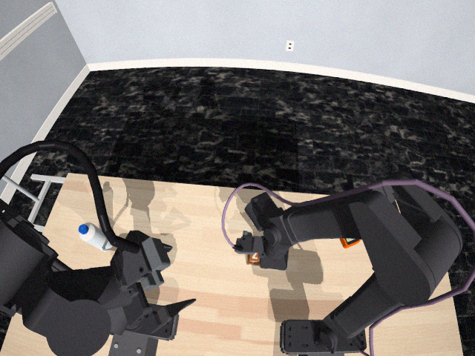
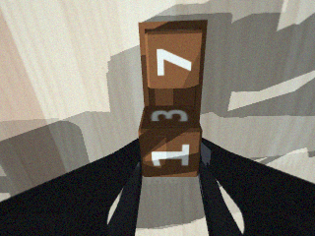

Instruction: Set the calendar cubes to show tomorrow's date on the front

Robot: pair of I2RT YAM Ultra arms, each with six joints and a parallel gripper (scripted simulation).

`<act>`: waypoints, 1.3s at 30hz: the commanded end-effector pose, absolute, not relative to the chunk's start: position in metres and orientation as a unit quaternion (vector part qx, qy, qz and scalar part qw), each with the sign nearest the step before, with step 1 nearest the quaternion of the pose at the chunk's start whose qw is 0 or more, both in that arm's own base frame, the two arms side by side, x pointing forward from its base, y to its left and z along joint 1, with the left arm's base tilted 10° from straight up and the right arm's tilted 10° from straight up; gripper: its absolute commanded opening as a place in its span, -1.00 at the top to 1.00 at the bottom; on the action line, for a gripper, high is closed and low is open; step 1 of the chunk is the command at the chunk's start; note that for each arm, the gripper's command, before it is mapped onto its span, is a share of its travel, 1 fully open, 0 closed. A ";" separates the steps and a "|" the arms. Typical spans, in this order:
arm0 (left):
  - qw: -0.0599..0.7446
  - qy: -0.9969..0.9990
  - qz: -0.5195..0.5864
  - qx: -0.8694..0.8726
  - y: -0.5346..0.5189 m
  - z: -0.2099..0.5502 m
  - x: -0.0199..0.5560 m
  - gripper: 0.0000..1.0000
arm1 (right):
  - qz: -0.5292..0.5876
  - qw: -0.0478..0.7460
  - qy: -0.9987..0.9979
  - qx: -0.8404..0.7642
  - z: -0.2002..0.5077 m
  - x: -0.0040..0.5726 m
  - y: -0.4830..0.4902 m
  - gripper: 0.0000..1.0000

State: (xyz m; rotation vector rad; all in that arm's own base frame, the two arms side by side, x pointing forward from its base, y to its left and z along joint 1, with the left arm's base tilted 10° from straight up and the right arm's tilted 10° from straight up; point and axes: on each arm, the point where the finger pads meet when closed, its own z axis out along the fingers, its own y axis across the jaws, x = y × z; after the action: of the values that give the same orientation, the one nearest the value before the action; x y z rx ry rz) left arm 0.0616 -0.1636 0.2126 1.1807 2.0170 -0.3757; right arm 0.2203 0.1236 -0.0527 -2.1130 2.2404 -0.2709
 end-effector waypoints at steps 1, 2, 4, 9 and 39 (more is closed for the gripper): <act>0.388 0.787 -0.163 0.452 -0.168 0.229 0.061 -1.00 | -0.080 0.024 0.723 -0.686 -0.057 0.220 0.126 0.47; 0.388 0.787 -0.163 0.452 -0.168 0.229 0.061 -1.00 | -0.080 0.025 0.724 -0.685 -0.057 0.221 0.127 0.47; 0.388 0.787 -0.163 0.452 -0.168 0.229 0.061 -1.00 | -0.080 0.027 0.724 -0.685 -0.056 0.221 0.127 0.47; 0.389 0.787 -0.161 0.450 -0.170 0.225 0.062 -1.00 | -0.089 0.046 0.725 -0.682 -0.060 0.234 0.140 0.47; 0.398 0.786 -0.166 0.443 -0.190 0.220 0.075 -1.00 | -0.087 0.042 0.719 -0.688 -0.081 0.232 0.138 0.47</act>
State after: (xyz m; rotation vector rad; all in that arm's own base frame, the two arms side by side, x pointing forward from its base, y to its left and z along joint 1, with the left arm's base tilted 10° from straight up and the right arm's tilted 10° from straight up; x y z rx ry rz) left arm 0.0732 -0.1836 0.2149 1.1405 2.0066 -0.3991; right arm 0.2307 0.1352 -0.0722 -2.0990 2.2247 -0.2714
